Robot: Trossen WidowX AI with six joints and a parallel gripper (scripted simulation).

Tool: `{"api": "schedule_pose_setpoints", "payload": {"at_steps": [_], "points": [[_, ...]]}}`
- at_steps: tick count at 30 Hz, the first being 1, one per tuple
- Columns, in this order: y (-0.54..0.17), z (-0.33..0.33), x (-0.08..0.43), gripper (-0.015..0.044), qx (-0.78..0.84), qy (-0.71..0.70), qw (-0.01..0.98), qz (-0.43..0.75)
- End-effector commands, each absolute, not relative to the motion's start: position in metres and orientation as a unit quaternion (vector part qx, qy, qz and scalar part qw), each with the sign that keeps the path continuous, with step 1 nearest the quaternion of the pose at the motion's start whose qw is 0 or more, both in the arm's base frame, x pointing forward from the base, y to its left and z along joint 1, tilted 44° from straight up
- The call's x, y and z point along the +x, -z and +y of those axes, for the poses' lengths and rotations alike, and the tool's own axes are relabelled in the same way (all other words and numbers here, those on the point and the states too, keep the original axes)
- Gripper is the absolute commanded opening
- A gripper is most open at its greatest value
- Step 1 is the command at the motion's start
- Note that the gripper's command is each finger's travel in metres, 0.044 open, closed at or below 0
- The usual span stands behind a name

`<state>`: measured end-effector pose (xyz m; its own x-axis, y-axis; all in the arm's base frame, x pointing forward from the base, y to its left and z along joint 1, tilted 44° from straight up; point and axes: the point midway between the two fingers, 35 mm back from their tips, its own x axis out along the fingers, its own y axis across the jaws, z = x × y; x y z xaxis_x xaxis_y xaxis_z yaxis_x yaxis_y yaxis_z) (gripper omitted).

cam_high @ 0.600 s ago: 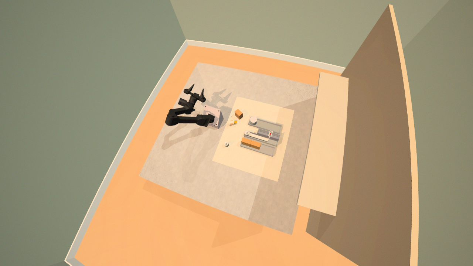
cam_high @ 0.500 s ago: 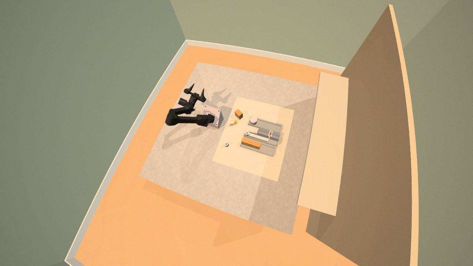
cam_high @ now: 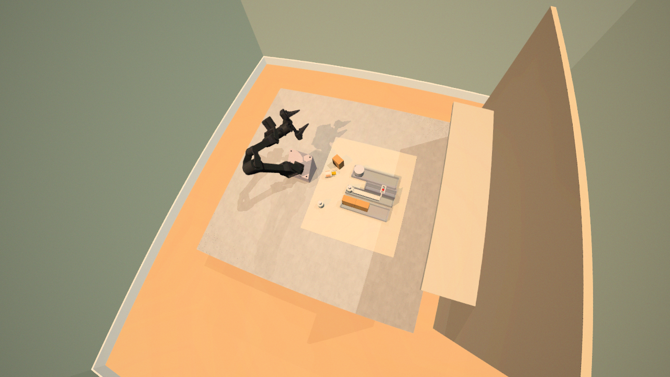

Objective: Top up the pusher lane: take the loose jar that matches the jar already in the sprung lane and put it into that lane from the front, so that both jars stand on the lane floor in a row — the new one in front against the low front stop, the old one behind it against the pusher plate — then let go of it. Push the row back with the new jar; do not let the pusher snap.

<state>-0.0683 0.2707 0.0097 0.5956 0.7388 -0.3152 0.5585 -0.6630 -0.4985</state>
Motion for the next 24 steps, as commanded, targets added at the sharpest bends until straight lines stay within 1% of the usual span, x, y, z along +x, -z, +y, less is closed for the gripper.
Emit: {"api": "schedule_pose_setpoints", "payload": {"at_steps": [1, 5, 12, 18, 24], "points": [[-0.015, 0.281, -0.021, 0.044, -0.894, -0.274, 0.236, -0.265], [-0.017, 0.281, 0.023, 0.044, -0.893, -0.301, 0.296, -0.157], [-0.034, 0.257, 0.113, 0.044, -0.865, -0.271, 0.419, 0.054], [-0.052, 0.208, 0.177, 0.044, -0.798, -0.209, 0.516, 0.229], [-0.072, 0.141, 0.221, 0.044, -0.694, -0.115, 0.595, 0.388]]}}
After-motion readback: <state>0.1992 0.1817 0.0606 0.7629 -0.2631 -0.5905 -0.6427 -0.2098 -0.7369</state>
